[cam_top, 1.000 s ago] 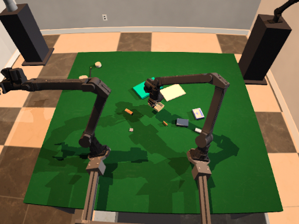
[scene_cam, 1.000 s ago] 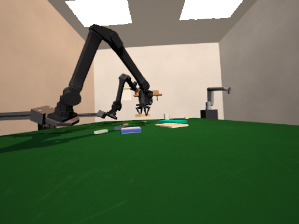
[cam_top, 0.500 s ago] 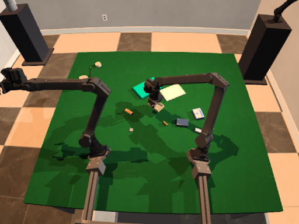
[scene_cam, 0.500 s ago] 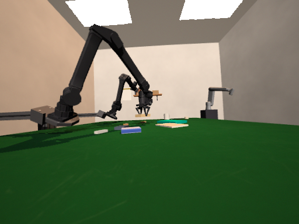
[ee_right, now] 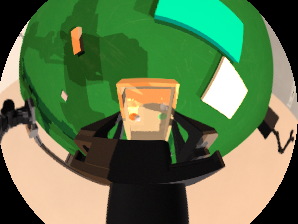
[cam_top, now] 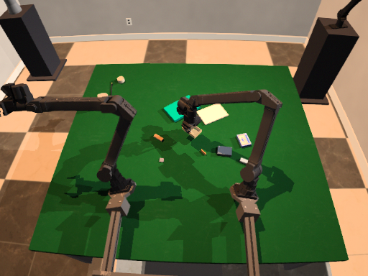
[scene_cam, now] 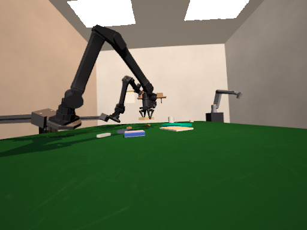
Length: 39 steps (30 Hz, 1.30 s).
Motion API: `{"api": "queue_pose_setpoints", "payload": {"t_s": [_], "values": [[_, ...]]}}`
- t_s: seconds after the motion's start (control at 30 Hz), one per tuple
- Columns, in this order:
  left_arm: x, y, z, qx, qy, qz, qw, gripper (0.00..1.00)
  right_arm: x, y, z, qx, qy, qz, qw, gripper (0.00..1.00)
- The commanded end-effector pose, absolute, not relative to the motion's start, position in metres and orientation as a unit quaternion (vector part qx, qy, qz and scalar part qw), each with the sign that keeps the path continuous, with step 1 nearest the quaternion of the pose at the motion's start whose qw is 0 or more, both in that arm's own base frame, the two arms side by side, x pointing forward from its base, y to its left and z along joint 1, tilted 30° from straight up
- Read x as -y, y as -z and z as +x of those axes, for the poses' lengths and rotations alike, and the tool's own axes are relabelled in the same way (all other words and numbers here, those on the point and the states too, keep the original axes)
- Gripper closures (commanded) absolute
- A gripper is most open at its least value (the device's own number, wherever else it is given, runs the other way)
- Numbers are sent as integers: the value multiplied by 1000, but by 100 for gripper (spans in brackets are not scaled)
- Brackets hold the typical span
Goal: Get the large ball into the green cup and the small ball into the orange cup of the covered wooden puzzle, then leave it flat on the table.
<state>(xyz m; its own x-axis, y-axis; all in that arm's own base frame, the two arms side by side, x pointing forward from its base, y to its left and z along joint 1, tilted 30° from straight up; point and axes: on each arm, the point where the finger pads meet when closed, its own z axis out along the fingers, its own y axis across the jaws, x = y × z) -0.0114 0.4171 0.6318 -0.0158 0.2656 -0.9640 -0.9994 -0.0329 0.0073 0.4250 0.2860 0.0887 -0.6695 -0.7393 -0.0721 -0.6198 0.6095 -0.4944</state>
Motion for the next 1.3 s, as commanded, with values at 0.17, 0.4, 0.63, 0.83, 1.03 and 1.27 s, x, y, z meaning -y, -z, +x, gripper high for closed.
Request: {"api": "queue_pose_setpoints", "payload": {"t_s": [0.17,0.4,0.63,0.83,1.03,1.27], "values": [[-410,-640,-17,-409,-582,-427,557,0,-289,-99,440,-893,199,-382,128,30],[-410,-640,-17,-409,-582,-427,557,0,-291,-82,423,-885,217,-388,137,30],[-410,-640,-17,-409,-582,-427,557,0,-296,-81,419,-867,291,-365,175,30],[-410,-640,-17,-409,-582,-427,557,0,-283,-99,429,-861,309,-358,188,30],[-410,-640,-17,-409,-582,-427,557,0,-293,-113,440,-870,269,-369,188,30],[-410,-640,-17,-409,-582,-427,557,0,-290,-108,440,-885,222,-381,151,30]]}}
